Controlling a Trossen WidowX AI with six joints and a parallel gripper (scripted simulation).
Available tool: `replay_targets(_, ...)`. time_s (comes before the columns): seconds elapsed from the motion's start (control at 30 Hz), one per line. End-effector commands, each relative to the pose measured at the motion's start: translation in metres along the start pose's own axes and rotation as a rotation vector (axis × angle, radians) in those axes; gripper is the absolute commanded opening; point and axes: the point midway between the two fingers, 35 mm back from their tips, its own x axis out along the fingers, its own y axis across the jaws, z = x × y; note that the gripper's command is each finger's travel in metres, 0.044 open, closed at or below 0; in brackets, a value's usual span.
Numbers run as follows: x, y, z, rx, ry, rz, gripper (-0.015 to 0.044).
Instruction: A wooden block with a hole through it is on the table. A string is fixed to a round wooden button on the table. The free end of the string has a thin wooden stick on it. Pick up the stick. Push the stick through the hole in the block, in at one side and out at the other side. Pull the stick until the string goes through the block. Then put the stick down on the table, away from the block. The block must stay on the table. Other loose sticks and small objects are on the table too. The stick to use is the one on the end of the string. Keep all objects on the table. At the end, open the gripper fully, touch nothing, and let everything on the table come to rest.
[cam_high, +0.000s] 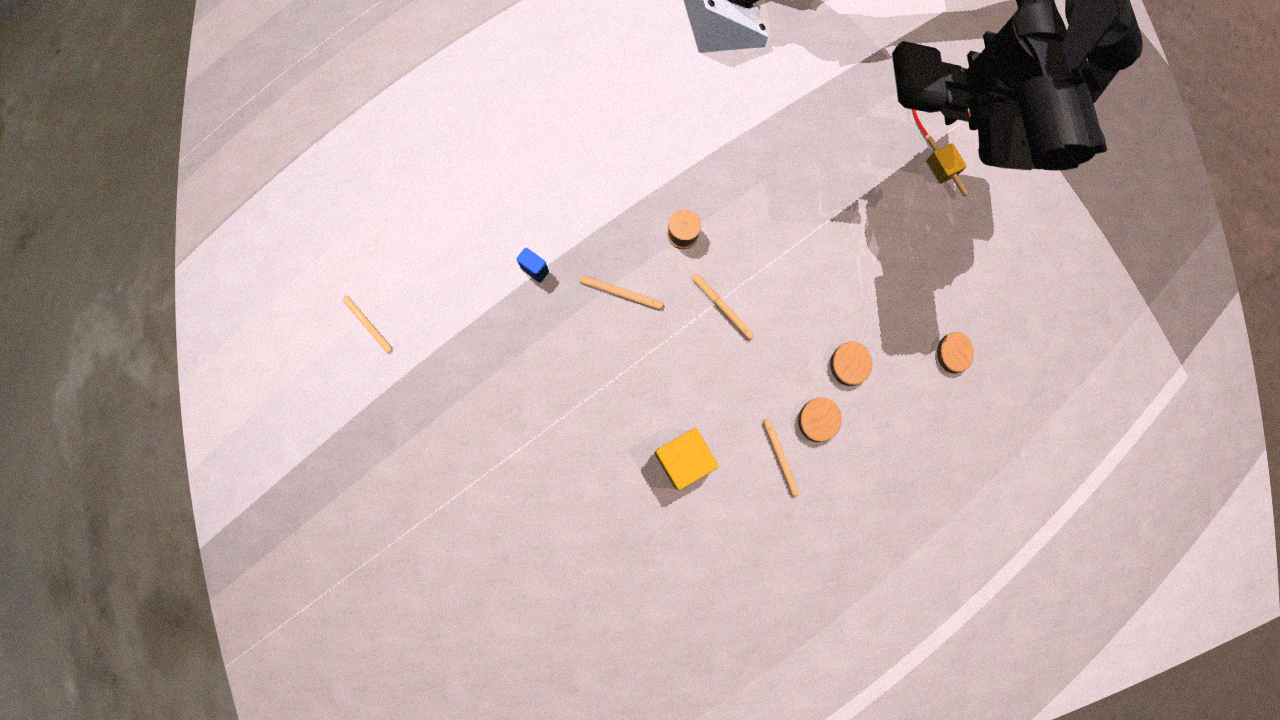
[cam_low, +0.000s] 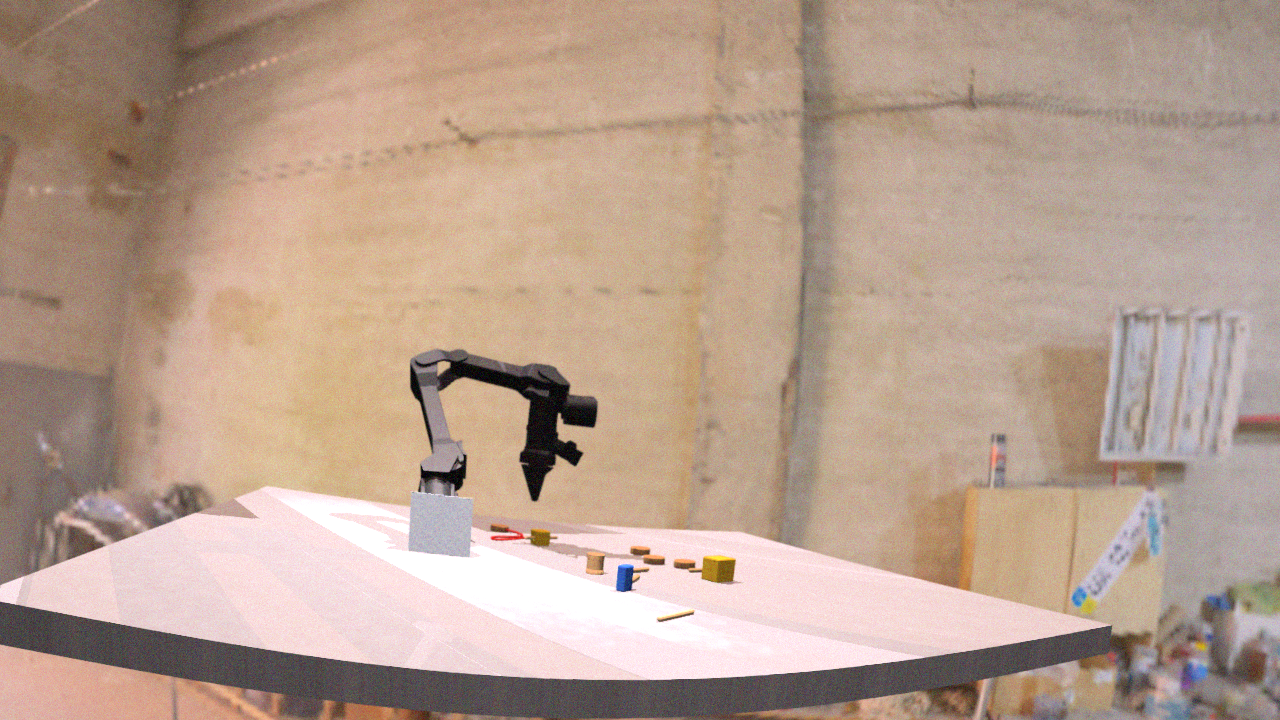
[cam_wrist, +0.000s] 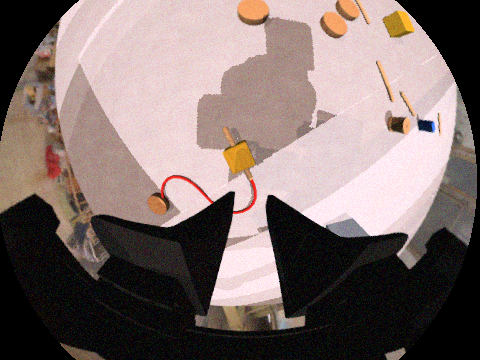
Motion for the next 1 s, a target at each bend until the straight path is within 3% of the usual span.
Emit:
replay_targets(0.0, -0.001, 0.007, 0.009, 0.56, -0.005, 0.007, 0.0121)
replay_targets(0.2, -0.001, 0.012, 0.018, 1.127, -0.004, 0.011, 0.0121)
replay_targets(0.97, 0.001, 0.024, 0.037, 2.373, 0.01, 0.023, 0.0121)
